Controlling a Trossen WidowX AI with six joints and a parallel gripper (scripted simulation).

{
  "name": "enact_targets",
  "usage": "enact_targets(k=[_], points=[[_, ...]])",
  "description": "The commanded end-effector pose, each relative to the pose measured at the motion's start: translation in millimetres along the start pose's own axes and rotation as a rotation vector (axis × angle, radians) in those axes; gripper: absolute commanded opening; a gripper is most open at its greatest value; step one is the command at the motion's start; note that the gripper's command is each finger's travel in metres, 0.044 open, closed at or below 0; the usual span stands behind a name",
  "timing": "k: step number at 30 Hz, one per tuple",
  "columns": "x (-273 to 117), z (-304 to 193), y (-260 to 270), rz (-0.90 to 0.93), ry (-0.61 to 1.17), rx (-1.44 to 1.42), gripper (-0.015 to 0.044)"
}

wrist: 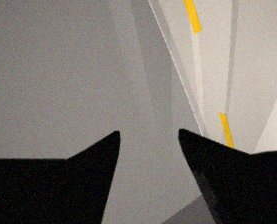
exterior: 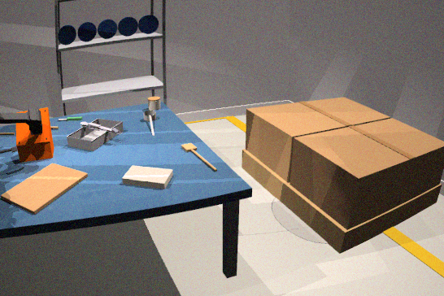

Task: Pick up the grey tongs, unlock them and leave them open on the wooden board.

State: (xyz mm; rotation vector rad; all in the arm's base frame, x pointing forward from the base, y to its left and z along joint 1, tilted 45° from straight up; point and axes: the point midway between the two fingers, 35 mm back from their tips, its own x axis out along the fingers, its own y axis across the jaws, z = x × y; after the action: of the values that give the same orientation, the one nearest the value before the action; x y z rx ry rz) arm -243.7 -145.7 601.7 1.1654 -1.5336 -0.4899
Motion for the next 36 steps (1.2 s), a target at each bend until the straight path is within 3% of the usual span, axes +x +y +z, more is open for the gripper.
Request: enact_targets(k=[1, 16, 26, 36], points=[[0.9, -11.1, 0.2, 0.012, 0.021, -0.02, 0.026], [8.3, -66.0, 0.6, 0.05, 0.109, -0.112, 0.026], [10.9, -127.7, -8.8, 0.081, 0.236, -0.182, 0.026], [10.0, -252.4, -51.5, 0.05, 0.424, -0.35, 0.026]])
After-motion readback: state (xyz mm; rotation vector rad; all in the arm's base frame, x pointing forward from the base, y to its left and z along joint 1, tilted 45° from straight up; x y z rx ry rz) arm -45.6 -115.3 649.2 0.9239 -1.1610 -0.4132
